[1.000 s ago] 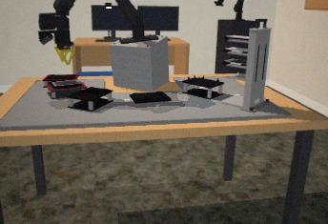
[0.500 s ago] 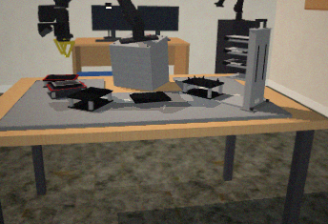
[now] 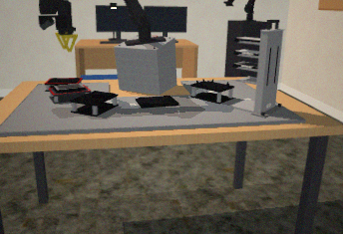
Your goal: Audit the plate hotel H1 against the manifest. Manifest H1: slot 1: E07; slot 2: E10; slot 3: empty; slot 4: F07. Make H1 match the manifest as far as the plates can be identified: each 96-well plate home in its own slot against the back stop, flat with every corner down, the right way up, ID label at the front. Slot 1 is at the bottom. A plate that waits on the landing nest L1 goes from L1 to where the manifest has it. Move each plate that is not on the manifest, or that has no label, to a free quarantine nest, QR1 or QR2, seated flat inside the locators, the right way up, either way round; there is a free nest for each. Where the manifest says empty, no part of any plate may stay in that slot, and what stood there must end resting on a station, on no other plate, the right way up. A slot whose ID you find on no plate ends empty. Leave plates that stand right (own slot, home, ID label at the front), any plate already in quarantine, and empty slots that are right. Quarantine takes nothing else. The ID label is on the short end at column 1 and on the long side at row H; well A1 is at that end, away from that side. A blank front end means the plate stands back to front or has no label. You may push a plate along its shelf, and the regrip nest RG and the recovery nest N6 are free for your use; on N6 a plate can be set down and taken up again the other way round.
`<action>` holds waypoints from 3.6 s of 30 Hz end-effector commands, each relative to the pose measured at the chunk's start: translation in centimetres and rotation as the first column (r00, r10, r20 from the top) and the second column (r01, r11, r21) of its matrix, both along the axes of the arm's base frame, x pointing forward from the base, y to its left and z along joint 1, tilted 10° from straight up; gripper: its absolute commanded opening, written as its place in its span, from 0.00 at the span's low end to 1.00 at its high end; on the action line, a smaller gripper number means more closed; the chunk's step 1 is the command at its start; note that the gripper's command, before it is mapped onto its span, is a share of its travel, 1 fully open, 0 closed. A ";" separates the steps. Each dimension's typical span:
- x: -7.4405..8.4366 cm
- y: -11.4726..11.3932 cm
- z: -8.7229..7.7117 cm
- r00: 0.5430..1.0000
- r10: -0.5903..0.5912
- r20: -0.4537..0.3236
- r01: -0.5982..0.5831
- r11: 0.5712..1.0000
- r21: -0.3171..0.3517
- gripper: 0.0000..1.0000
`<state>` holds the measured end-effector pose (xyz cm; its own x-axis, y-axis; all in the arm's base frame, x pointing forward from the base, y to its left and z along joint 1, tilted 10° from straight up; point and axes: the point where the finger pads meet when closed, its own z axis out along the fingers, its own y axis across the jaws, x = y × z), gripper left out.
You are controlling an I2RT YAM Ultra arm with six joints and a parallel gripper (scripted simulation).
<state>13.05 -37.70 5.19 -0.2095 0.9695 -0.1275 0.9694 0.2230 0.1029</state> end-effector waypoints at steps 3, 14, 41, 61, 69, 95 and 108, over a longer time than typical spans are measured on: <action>-0.4 -0.5 3.6 1.000 -0.002 0.015 0.003 0.999 -0.046 1.00; 1.3 1.3 2.8 1.000 0.004 0.006 -0.004 1.000 -0.030 1.00; 7.9 6.3 3.3 1.000 0.004 0.009 -0.004 1.000 -0.027 1.00; 13.2 9.4 4.5 1.000 0.005 0.028 -0.004 0.999 -0.044 1.00; 14.8 10.6 4.4 1.000 0.005 0.028 -0.004 0.999 -0.040 1.00; 18.1 18.3 3.1 0.924 0.363 0.118 -0.344 0.926 -0.155 1.00; 19.7 21.6 2.9 0.844 0.516 0.145 -0.479 0.848 -0.228 1.00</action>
